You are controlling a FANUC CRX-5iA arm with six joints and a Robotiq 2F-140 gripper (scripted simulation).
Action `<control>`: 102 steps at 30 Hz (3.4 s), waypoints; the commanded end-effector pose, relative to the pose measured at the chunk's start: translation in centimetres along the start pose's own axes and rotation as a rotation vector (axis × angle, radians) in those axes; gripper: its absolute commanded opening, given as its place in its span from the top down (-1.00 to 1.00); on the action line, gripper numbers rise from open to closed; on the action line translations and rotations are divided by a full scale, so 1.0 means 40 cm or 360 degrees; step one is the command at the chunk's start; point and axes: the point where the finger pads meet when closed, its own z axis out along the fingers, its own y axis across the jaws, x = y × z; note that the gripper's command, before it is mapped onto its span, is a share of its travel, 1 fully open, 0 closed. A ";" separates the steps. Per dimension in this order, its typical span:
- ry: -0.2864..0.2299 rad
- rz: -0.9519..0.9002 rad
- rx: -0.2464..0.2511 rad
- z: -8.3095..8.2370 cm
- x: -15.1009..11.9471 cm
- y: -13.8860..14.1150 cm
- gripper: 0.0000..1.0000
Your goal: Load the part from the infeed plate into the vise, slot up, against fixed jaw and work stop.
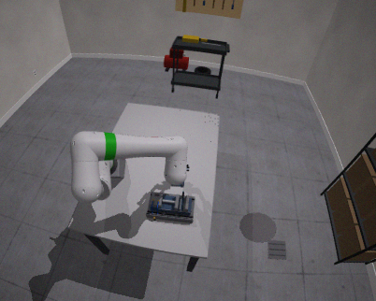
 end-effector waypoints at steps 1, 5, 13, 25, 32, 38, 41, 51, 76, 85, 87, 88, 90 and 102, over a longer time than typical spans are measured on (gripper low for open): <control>0.0000 -0.0001 0.0000 0.005 0.004 0.000 1.00; 0.0000 -0.0001 0.0000 0.013 0.012 0.000 1.00; 0.0000 -0.0001 0.0000 0.024 0.024 0.000 1.00; 0.0000 -0.0001 0.0000 0.040 0.040 0.000 1.00; 0.0000 -0.0001 0.0000 0.049 0.048 0.000 1.00; 0.0000 -0.0001 0.0000 0.054 0.054 0.000 1.00; 0.0000 -0.0001 0.0000 0.055 0.055 0.000 1.00; 0.0000 -0.0001 0.0000 0.060 0.059 0.000 1.00; 0.0000 -0.0001 0.0000 0.061 0.061 0.000 1.00; 0.0000 -0.0001 0.0000 0.061 0.061 0.000 1.00; 0.0000 -0.0001 0.0000 0.061 0.061 0.000 1.00; 0.0000 -0.0001 0.0000 0.061 0.061 0.000 1.00; 0.0000 -0.0001 0.0000 0.061 0.061 0.000 1.00; 0.0000 -0.0001 0.0000 0.061 0.061 0.000 -0.02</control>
